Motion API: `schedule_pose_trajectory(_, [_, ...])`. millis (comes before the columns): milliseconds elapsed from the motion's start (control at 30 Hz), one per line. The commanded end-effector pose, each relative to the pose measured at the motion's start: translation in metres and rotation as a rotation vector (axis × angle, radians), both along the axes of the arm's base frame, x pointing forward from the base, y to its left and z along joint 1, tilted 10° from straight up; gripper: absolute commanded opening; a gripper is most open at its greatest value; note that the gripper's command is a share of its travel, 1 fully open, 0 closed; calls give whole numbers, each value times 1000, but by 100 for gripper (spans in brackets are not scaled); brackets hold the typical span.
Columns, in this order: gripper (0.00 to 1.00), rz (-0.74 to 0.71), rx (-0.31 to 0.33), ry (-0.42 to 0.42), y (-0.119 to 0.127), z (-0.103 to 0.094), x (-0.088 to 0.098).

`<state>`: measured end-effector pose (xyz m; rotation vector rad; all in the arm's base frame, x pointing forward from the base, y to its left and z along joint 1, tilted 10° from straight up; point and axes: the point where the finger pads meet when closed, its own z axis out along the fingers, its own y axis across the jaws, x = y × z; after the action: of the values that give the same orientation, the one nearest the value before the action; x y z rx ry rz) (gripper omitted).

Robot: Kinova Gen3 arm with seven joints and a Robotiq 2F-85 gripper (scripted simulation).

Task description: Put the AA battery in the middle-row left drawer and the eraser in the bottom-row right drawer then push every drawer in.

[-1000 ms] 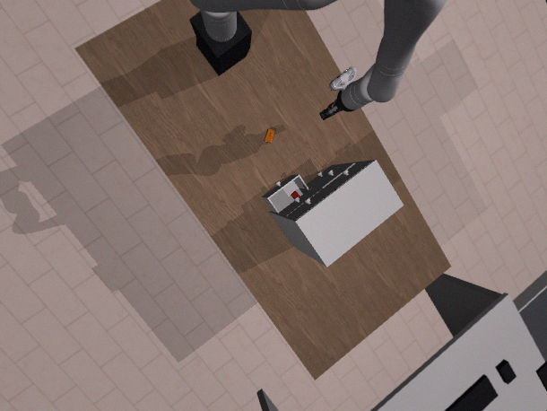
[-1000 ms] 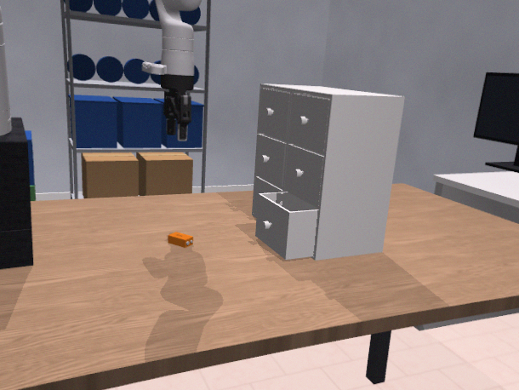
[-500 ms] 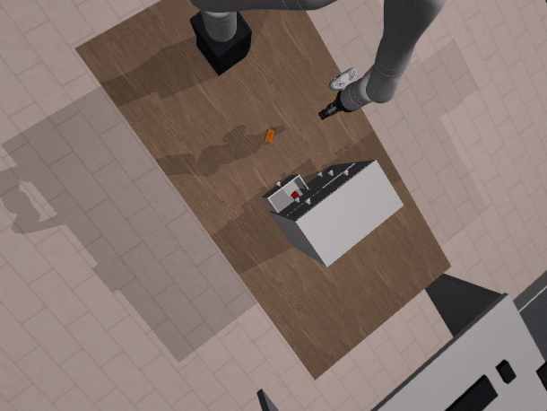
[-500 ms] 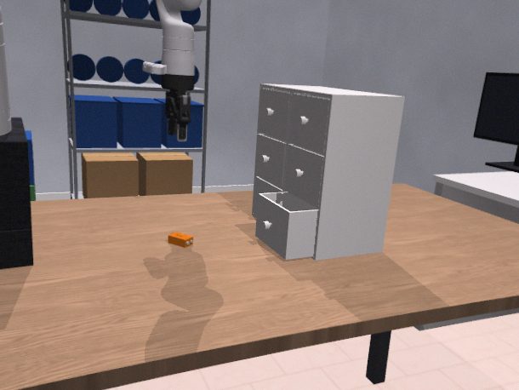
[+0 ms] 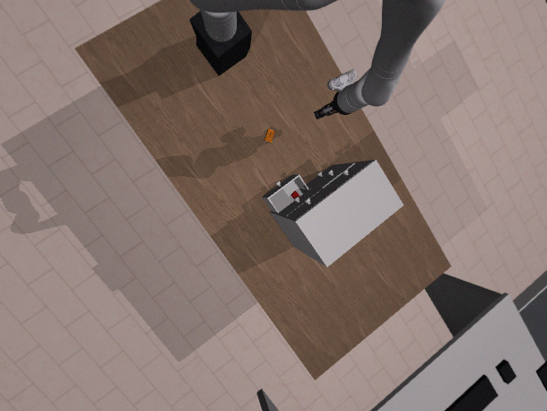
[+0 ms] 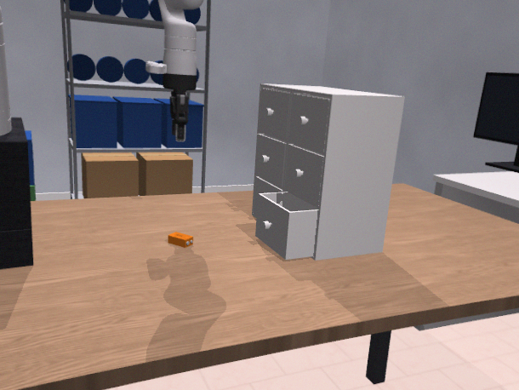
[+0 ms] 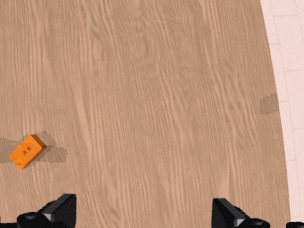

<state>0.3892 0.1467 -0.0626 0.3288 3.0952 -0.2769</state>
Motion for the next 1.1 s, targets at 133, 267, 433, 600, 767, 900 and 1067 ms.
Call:
schedule_pose_trajectory(133, [100, -73, 2, -14, -8, 4, 0])
schedule_pose_trajectory(267, [100, -157, 3, -28, -15, 6, 0])
schedule_pose_trajectory(433, [100, -280, 5, -48, -27, 10, -1])
schedule_pose_trajectory(600, [100, -421, 6, -72, -40, 14, -3])
schedule_pose_trajectory(767, [100, -514, 7, -87, -48, 17, -4])
schedule_pose_trajectory(900, [100, -646, 8, -109, -60, 21, -6])
schedule_pose_trajectory(1067, [100, -821, 9, -138, -76, 26, -9])
